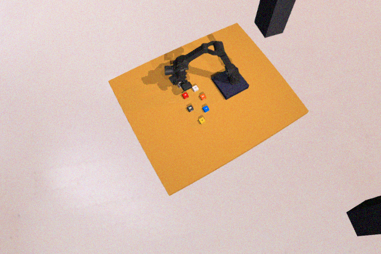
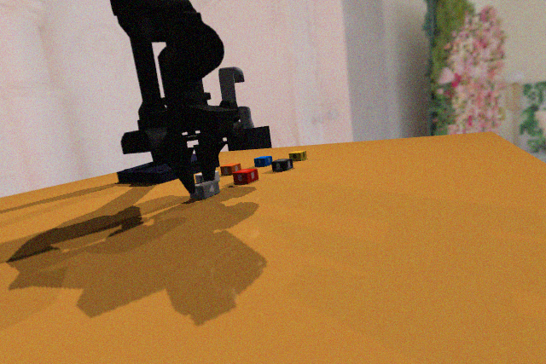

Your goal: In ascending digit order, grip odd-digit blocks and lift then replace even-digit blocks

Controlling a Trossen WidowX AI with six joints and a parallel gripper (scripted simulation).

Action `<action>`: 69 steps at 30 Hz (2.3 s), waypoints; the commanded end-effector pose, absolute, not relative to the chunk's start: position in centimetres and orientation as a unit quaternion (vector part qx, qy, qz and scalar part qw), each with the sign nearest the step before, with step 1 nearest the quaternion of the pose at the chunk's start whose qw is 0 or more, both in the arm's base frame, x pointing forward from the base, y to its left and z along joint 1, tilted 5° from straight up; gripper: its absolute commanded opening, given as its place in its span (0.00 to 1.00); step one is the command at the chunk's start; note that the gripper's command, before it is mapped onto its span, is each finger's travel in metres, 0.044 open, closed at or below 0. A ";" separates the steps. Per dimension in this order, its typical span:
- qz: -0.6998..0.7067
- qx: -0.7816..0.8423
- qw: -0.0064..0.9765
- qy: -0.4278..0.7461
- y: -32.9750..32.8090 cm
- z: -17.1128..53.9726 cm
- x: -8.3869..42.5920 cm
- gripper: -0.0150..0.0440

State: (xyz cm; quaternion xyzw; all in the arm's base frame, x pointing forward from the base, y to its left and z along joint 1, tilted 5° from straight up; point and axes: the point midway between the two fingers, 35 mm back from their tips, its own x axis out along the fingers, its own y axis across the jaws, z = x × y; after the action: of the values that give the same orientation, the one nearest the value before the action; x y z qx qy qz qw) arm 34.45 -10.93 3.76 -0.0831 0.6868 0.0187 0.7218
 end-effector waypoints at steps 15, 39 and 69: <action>0.021 -0.083 0.722 0.686 -10.8 5.2 34.4 0.46; 0.021 -0.083 0.722 0.686 -10.9 3.7 34.5 0.46; 0.021 -0.083 0.723 0.686 -10.0 15.1 33.9 0.62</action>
State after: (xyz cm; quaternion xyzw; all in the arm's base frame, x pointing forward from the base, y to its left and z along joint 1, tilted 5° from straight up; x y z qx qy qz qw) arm 34.03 -10.39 10.78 -0.0815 0.6956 0.0240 0.7134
